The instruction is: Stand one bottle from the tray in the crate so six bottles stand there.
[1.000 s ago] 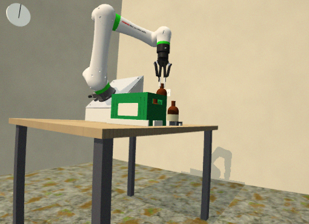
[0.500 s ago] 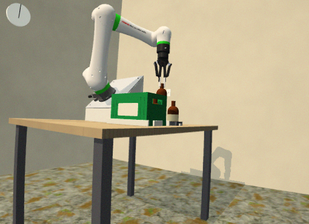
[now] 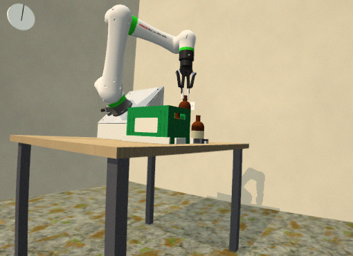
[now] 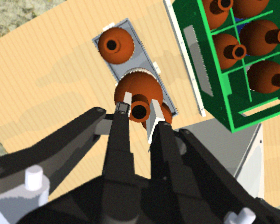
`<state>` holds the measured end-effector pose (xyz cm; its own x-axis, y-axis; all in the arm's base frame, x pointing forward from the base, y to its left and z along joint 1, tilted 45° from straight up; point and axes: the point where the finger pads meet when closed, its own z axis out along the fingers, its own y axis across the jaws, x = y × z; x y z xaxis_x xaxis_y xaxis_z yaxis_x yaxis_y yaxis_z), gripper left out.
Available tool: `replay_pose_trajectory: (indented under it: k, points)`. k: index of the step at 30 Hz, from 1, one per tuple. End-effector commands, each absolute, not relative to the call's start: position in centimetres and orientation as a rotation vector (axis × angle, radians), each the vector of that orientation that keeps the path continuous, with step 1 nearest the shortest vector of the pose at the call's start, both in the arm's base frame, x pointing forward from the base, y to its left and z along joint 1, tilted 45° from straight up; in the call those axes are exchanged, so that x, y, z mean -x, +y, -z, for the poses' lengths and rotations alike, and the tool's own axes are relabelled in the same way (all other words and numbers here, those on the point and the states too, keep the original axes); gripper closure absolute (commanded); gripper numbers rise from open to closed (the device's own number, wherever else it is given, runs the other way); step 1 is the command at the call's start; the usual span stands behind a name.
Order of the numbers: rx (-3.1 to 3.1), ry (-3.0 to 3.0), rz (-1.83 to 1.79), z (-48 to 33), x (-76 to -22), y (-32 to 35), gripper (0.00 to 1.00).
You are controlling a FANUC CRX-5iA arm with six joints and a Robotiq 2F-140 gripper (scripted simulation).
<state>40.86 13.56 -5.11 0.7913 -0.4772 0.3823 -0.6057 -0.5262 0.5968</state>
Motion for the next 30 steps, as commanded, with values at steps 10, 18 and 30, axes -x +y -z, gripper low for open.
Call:
replay_pose_trajectory:
  k: [10, 18, 30]
  points:
    - [-2.227, -0.797, -0.22, 4.9, -40.9, 13.8, 1.0]
    - [-2.227, -0.797, -0.22, 4.6, -40.9, 14.1, 1.0]
    - [-2.227, -0.797, -0.22, 3.6, -41.0, 15.1, 1.0]
